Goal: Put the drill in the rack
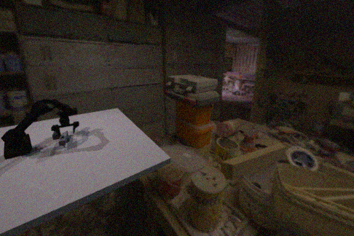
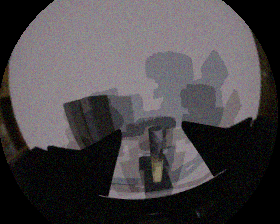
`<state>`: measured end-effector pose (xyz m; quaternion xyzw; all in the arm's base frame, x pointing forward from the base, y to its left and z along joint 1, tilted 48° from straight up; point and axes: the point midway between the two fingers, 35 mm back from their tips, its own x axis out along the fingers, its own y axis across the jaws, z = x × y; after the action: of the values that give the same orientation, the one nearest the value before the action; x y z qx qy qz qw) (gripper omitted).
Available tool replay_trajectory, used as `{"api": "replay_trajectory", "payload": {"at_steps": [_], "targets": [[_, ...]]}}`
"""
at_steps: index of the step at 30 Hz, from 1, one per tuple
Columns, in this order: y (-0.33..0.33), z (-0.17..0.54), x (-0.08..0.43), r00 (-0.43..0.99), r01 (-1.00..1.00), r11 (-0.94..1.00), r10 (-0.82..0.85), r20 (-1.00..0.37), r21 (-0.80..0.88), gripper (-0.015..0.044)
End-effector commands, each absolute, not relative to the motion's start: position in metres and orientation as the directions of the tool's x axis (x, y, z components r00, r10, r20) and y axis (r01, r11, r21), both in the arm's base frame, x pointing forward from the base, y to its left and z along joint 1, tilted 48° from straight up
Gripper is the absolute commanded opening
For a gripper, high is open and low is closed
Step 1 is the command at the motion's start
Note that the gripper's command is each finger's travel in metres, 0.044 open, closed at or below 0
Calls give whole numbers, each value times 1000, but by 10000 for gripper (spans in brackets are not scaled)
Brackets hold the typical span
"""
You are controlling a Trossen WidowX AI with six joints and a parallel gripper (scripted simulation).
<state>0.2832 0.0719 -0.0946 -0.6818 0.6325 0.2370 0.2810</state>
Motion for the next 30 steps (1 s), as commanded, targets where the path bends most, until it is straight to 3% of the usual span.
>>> {"api": "replay_trajectory", "payload": {"at_steps": [1,22,30], "targets": [[69,-93,283,87,-996,-45,-732,-676,-79,440],[62,-88,282,87,-996,-45,-732,-675,-79,440],[64,-89,284,88,-996,-42,-729,-679,-85,230]]}}
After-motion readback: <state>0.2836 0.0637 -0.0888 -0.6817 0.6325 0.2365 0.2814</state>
